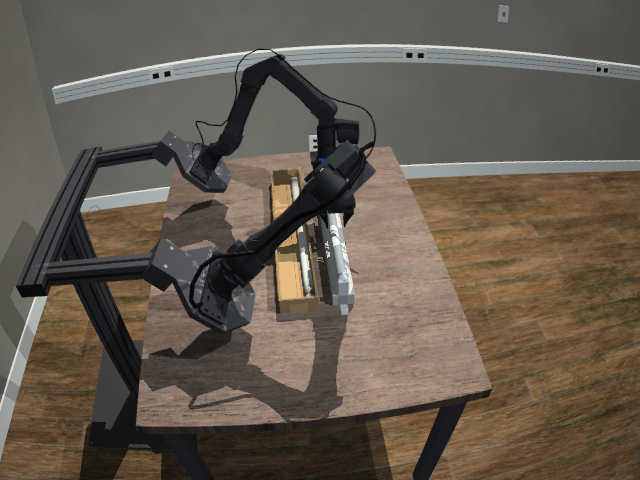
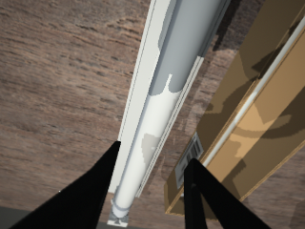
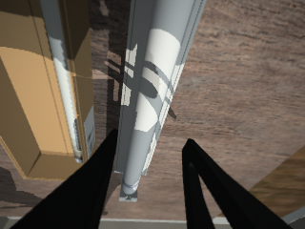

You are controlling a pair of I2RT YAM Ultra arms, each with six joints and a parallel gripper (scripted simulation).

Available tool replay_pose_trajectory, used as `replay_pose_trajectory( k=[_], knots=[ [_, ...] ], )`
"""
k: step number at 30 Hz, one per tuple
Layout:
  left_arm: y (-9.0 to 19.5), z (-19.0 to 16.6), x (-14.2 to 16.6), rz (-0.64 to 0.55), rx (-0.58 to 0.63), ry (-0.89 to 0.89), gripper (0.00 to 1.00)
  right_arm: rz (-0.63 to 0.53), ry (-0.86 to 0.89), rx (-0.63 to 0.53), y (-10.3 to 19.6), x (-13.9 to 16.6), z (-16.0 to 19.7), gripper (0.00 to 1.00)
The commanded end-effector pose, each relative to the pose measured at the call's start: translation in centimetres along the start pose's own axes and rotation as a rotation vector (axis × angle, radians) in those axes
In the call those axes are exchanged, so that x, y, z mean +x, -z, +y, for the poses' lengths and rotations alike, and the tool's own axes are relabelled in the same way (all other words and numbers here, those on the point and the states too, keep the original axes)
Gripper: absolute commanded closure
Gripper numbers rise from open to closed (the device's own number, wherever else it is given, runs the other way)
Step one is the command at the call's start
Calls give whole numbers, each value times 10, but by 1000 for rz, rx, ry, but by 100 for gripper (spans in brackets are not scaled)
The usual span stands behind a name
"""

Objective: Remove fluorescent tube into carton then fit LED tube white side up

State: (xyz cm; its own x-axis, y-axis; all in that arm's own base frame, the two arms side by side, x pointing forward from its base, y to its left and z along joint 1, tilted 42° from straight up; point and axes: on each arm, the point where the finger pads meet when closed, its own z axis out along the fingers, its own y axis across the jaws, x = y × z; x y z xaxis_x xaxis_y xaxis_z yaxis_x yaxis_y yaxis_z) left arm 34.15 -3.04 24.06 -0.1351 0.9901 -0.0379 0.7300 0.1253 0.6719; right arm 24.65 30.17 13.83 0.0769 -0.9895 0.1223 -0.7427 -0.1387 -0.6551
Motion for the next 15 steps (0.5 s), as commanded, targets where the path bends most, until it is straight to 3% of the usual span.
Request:
replay_pose_trajectory(
  k=[1,15],
  knots=[
    [10,3,-5,-29,-33,-8,51,-77,-27,30,23,-13,-15,51],
    [14,12,-8,-35,-45,-4,51,-69,-22,24,17,-17,-12,51]
  ],
)
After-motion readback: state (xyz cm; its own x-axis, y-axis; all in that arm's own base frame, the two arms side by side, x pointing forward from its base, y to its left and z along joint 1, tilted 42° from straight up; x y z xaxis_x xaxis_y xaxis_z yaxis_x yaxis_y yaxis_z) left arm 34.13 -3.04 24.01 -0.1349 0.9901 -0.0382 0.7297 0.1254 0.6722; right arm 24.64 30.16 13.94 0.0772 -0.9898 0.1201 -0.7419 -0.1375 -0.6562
